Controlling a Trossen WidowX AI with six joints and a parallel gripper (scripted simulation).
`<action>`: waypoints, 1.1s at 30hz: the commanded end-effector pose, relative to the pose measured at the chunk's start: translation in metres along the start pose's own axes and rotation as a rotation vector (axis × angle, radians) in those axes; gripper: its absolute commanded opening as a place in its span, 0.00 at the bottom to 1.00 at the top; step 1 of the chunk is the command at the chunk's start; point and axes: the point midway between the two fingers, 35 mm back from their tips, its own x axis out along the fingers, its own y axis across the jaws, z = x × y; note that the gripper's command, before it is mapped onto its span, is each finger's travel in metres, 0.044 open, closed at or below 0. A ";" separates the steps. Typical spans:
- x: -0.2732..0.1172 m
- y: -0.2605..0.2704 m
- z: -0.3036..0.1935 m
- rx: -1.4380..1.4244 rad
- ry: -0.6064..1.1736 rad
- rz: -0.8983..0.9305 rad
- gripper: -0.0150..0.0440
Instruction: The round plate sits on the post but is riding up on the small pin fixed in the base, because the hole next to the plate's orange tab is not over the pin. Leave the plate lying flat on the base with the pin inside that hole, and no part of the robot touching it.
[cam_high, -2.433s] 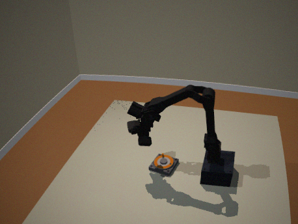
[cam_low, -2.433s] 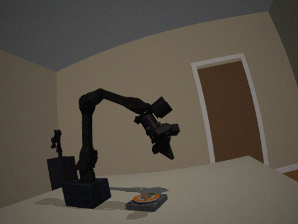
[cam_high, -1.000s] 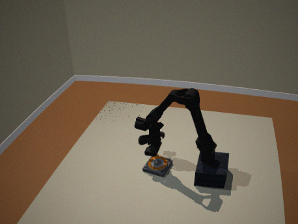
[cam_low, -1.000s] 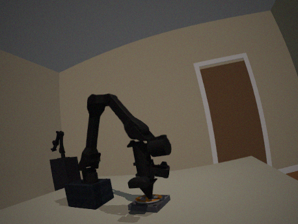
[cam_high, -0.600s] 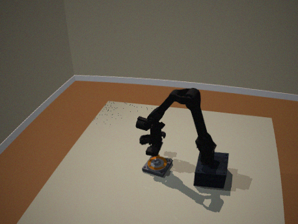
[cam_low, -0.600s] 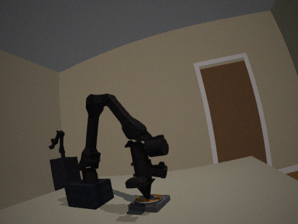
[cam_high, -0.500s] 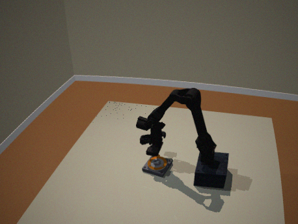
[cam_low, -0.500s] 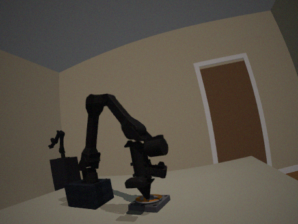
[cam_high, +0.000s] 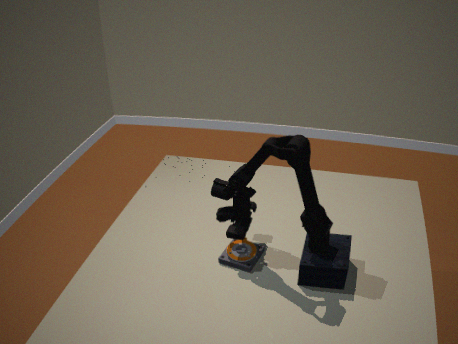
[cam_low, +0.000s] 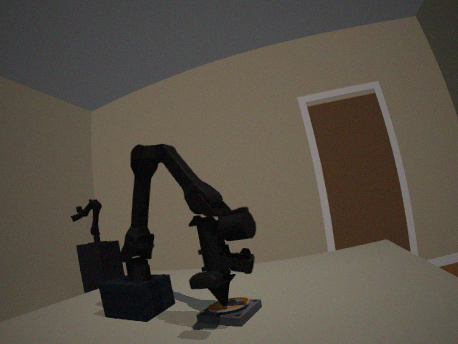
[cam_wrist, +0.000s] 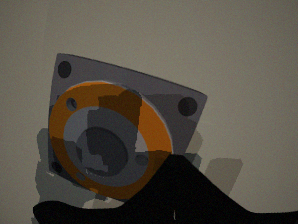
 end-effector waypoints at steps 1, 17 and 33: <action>0.003 0.001 -0.007 -0.005 0.017 0.005 0.25; -0.021 0.000 -0.008 -0.005 0.017 0.004 0.25; -0.035 0.001 -0.014 0.001 0.023 0.005 0.25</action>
